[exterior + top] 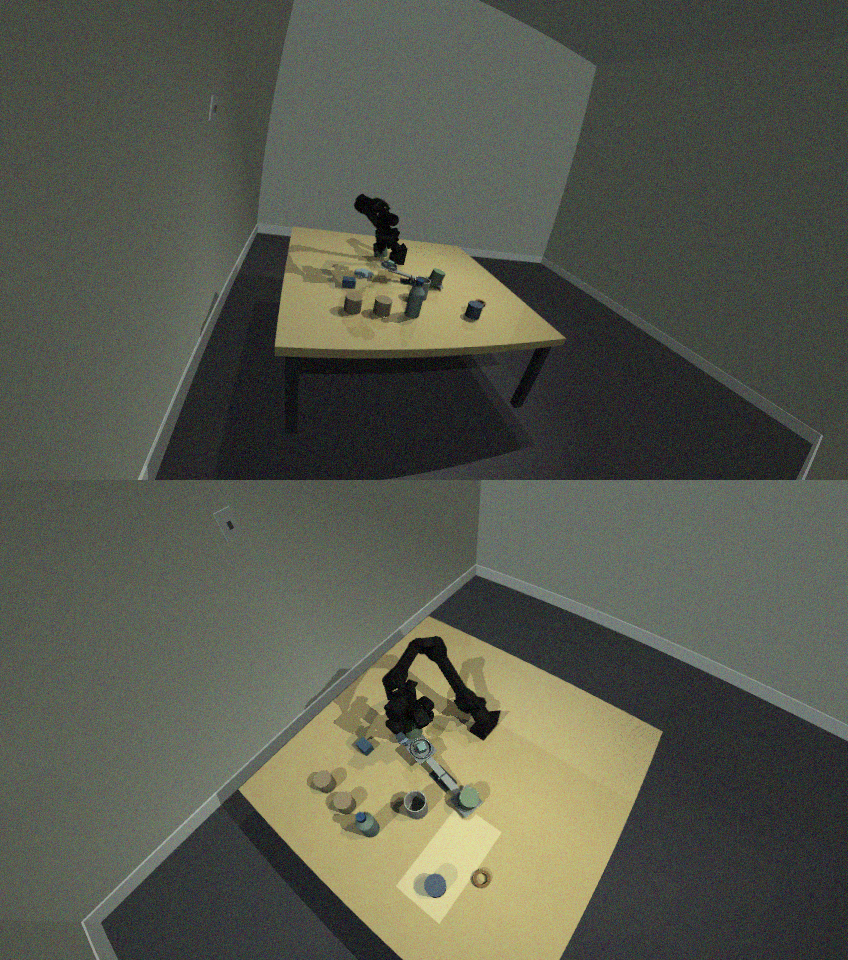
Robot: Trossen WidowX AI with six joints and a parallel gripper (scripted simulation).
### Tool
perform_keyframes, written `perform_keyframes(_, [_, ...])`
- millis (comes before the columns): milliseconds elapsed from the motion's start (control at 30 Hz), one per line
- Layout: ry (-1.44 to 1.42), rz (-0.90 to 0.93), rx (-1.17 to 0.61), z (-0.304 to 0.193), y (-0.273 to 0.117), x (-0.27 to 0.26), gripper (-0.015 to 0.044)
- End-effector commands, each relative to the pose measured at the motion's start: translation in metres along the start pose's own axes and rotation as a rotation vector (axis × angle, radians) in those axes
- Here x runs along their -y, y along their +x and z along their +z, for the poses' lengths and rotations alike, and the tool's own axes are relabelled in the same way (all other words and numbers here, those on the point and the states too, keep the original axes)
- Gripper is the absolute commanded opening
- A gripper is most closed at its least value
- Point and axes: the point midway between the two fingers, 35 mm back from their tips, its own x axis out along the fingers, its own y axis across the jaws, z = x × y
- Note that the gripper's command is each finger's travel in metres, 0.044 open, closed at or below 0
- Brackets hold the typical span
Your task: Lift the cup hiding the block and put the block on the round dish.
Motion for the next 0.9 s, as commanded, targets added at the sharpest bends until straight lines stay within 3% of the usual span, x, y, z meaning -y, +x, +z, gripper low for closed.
perform_keyframes(0, [0.005, 0.003, -0.001, -0.012, 0.005, -0.006, 0.0])
perform_keyframes(867, [0.037, 0.047, -0.04, -0.089, 0.032, -0.059, 0.0])
